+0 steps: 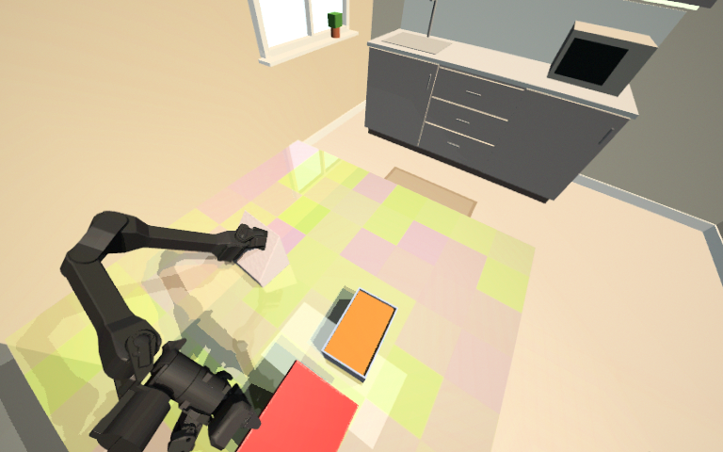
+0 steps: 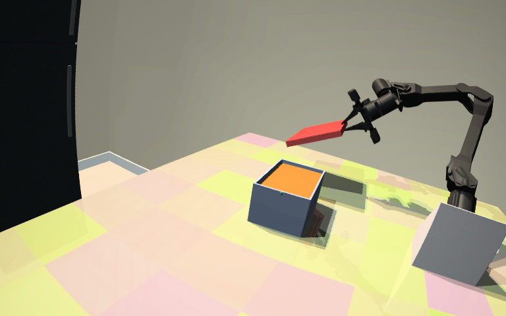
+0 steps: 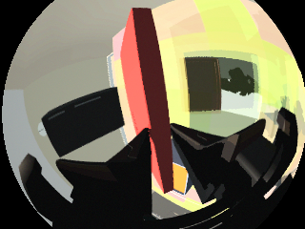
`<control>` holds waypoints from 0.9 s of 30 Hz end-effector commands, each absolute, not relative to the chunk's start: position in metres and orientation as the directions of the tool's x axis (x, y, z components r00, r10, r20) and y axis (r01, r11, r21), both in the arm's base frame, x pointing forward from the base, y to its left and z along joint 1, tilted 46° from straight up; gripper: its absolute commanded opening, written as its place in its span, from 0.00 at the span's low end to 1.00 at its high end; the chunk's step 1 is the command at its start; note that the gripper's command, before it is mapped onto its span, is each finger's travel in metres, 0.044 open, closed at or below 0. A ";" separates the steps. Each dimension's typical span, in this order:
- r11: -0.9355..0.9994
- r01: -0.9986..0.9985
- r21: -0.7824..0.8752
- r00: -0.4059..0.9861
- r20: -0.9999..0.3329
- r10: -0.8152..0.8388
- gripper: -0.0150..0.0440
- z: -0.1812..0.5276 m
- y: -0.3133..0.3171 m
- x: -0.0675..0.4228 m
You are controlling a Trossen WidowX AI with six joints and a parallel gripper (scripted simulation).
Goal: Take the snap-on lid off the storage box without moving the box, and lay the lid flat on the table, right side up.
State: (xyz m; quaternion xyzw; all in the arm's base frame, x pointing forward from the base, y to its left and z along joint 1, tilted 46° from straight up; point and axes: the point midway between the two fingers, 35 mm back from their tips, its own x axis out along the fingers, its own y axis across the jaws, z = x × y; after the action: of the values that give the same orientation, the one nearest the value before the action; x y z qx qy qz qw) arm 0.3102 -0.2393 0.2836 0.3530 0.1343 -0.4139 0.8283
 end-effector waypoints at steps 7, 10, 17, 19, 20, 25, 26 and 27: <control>0.423 0.771 0.477 0.634 -0.509 -0.582 0.25 0.280 -0.242 0.311; 0.423 0.771 0.477 0.634 -0.509 -0.582 0.25 0.278 -0.243 0.311; 0.423 0.771 0.476 0.634 -0.509 -0.582 0.25 0.275 -0.247 0.310; 0.423 0.771 0.476 0.634 -0.509 -0.582 0.25 0.273 -0.248 0.310; 0.423 0.771 0.476 0.634 -0.509 -0.582 0.25 0.273 -0.249 0.309; 0.424 0.771 0.476 0.634 -0.509 -0.582 0.25 0.270 -0.252 0.309; 0.424 0.771 0.476 0.634 -0.509 -0.582 0.25 0.270 -0.252 0.309; 0.424 0.771 0.476 0.634 -0.508 -0.582 0.25 0.269 -0.253 0.308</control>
State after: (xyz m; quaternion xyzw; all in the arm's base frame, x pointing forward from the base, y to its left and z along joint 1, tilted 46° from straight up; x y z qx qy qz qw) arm 0.3058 -0.2539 0.2697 0.3524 0.1330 -0.4138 0.8288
